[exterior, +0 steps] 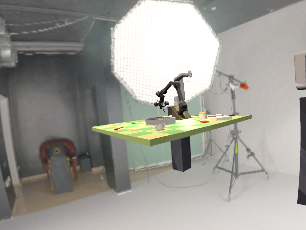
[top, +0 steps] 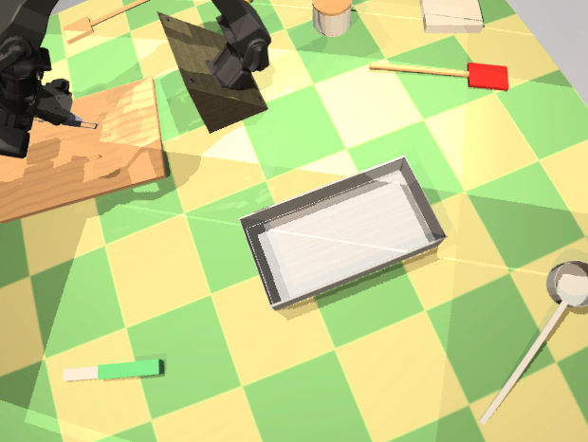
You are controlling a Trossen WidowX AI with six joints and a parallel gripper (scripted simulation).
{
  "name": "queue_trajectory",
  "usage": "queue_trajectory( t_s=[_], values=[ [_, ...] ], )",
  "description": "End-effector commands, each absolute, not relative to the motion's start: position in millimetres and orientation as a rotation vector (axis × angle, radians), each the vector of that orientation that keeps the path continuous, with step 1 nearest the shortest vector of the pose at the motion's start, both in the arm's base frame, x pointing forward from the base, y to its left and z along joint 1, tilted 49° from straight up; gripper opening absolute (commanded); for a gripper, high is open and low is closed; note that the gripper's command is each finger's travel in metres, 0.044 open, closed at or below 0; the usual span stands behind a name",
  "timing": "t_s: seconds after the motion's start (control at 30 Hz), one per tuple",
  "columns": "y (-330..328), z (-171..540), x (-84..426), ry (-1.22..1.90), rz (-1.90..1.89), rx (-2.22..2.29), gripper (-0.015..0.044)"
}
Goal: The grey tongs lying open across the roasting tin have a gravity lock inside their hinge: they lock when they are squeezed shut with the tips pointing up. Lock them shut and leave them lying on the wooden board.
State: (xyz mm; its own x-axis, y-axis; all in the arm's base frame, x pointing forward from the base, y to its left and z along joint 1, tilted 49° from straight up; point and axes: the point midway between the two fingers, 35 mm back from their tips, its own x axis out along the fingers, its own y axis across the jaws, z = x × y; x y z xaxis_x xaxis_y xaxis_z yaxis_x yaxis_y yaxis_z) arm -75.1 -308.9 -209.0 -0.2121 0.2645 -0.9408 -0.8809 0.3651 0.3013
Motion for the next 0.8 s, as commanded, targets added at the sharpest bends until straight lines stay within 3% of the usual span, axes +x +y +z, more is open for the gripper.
queue_trajectory(
  t_s=[0.0,0.77],
  values=[
    [-314.3,-202.7,-75.1,1.464,1.163,-0.659,-0.0150],
    [-301.3,-178.1,-69.2,1.739,1.075,-0.859,-0.0150]
  ],
)
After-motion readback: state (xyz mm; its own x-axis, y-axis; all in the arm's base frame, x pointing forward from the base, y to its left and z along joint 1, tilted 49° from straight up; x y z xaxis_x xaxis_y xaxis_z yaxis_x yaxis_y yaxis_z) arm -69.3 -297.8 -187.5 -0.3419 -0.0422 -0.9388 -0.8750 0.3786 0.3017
